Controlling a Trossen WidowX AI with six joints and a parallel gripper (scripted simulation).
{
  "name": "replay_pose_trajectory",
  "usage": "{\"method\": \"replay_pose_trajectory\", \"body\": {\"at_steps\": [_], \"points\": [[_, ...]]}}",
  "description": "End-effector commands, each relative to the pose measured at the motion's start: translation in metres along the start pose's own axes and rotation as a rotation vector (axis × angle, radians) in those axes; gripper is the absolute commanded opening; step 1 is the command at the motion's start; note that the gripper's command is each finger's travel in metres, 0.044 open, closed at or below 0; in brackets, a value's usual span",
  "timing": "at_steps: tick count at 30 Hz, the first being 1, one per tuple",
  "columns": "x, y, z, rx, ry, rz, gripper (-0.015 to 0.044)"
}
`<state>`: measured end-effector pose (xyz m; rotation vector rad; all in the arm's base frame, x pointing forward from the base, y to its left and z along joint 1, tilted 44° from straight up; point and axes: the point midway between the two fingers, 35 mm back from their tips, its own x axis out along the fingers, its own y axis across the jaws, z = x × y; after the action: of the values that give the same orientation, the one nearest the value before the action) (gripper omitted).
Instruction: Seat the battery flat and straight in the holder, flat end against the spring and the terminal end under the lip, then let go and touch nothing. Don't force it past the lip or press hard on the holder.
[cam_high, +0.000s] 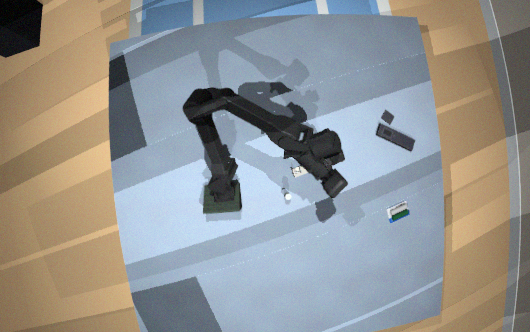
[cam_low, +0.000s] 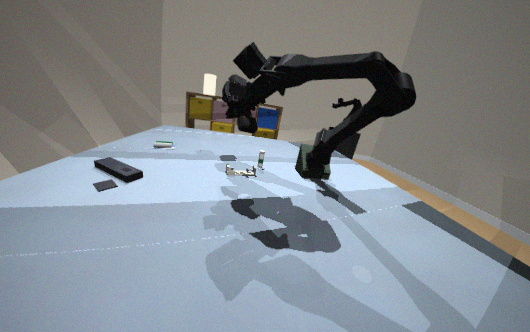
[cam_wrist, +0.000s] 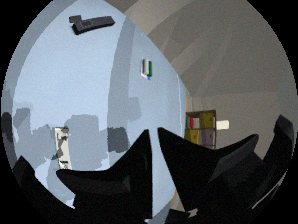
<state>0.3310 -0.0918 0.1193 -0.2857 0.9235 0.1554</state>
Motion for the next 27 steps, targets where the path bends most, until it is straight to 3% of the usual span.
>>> {"method": "replay_pose_trajectory", "body": {"at_steps": [1,5,10,22,27], "points": [[0.022,0.000,-0.073,0.008,0.246,0.310,0.0000],[0.022,0.008,-0.116,0.074,0.324,0.580,0.0000],[0.011,0.016,-0.146,0.193,0.296,0.860,0.0000],[0.012,0.017,-0.147,0.198,0.293,0.870,0.0000],[0.035,0.043,-0.152,0.198,0.293,0.868,0.0000]]}}
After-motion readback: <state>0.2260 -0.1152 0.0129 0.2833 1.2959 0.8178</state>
